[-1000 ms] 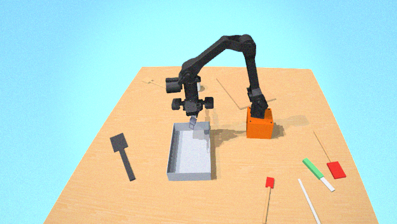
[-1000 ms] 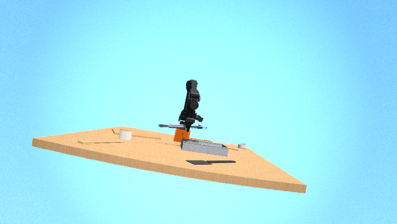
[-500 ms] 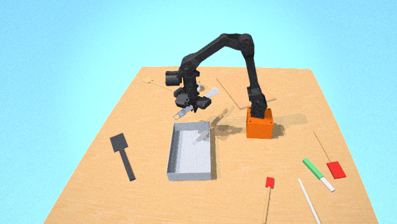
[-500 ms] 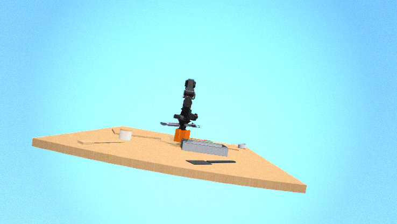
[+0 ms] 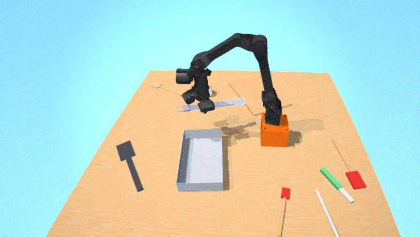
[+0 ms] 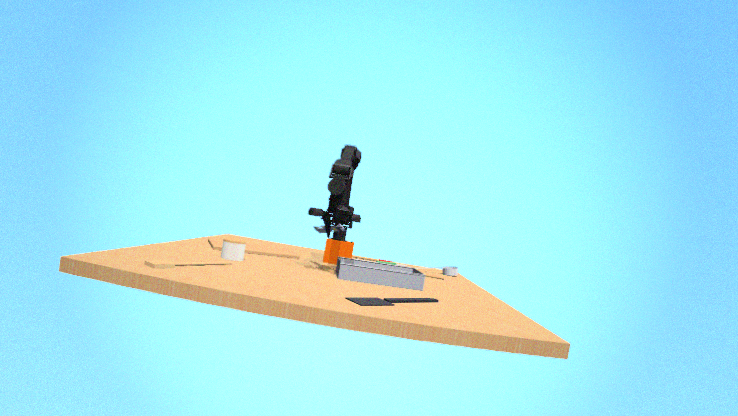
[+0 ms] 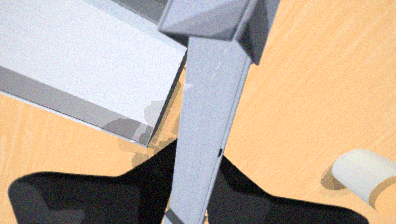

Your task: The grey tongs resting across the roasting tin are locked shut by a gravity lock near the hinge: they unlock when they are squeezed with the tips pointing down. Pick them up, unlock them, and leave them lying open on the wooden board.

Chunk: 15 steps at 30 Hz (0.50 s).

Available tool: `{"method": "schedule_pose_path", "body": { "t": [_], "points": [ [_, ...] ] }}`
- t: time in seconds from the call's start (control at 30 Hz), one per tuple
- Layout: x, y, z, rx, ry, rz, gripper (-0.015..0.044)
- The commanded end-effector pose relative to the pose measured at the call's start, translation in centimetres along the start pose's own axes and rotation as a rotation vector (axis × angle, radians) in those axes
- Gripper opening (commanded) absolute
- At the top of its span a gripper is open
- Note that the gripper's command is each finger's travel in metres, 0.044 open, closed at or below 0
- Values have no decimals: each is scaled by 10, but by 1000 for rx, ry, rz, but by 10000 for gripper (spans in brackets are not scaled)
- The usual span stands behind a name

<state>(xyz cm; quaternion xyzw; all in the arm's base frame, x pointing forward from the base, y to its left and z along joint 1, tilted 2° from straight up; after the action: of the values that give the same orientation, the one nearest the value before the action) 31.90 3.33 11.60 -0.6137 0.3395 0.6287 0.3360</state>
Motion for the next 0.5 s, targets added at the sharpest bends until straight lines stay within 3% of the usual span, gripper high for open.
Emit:
{"method": "schedule_pose_path", "body": {
  "t": [0.0, 0.47],
  "points": [
    [-5, 1, -9, 151, 8, -7, -150],
    [-11, 15, -39, 738, 8, -10, -150]
  ]
}}
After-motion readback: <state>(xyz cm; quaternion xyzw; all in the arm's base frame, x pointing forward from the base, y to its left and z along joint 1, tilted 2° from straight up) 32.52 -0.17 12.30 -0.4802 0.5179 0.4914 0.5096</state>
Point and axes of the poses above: the point midway between the two fingers, 35 mm back from their tips, its own x axis out along the fingers, its own z axis across the jaws, y = z × x, the point moved 6 cm from there along -x, back along the fingers, and after that the axes turned 2 degrees about -x, right-handed, at the moved point
